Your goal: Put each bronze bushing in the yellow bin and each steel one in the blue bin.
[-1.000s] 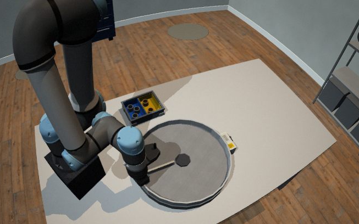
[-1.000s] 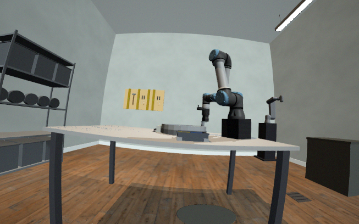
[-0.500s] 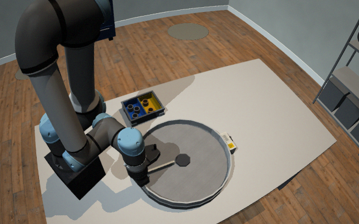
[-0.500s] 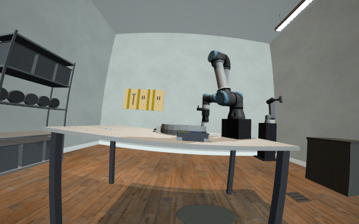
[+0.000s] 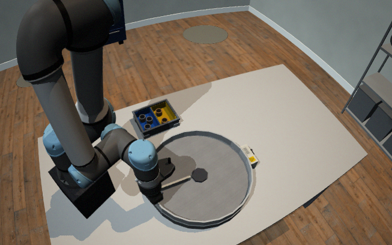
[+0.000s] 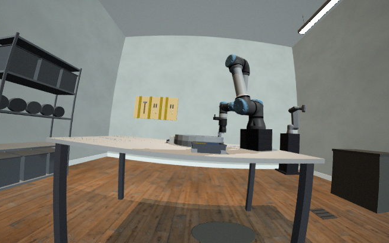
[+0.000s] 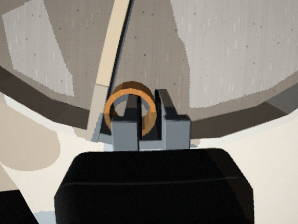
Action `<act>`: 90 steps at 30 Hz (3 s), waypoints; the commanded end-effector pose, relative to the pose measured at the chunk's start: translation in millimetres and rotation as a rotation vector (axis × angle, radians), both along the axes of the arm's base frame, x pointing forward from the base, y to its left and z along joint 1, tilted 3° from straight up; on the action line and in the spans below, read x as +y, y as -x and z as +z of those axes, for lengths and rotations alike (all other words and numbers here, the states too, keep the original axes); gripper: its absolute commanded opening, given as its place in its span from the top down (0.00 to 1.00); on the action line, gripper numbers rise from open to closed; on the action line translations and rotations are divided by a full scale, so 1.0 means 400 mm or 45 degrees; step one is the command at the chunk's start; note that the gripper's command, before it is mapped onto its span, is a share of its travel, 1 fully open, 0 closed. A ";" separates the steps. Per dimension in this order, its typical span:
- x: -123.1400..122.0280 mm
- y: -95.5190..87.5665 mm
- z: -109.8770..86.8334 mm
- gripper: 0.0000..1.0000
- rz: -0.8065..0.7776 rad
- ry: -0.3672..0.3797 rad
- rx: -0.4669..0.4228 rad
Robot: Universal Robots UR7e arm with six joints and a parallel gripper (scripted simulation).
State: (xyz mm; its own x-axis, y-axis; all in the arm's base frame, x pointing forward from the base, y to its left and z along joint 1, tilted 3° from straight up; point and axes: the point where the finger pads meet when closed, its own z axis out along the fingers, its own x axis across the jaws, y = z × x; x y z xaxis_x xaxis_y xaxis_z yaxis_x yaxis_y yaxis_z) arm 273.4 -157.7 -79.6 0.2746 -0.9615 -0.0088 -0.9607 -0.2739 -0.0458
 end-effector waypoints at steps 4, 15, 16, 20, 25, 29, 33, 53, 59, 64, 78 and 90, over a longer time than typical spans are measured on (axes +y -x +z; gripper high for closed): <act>0.000 0.000 0.000 1.00 0.000 0.001 -0.001; -0.001 0.000 0.000 1.00 0.000 0.001 -0.001; -0.001 0.000 0.000 1.00 0.000 0.001 -0.001; -0.001 0.000 0.000 1.00 0.000 0.001 -0.001; -0.001 0.000 0.000 1.00 0.000 0.001 -0.001; -0.001 0.000 0.000 1.00 0.000 0.001 -0.001; -0.001 0.000 0.000 1.00 0.000 0.001 -0.001; -0.001 0.000 0.010 1.00 0.000 0.000 0.000; -0.001 0.000 0.016 1.00 0.000 0.000 0.000; -0.001 0.000 0.016 1.00 0.000 0.000 0.000; -0.001 0.001 0.026 1.00 0.000 0.000 0.000; -0.001 0.001 0.030 1.00 0.000 0.000 0.000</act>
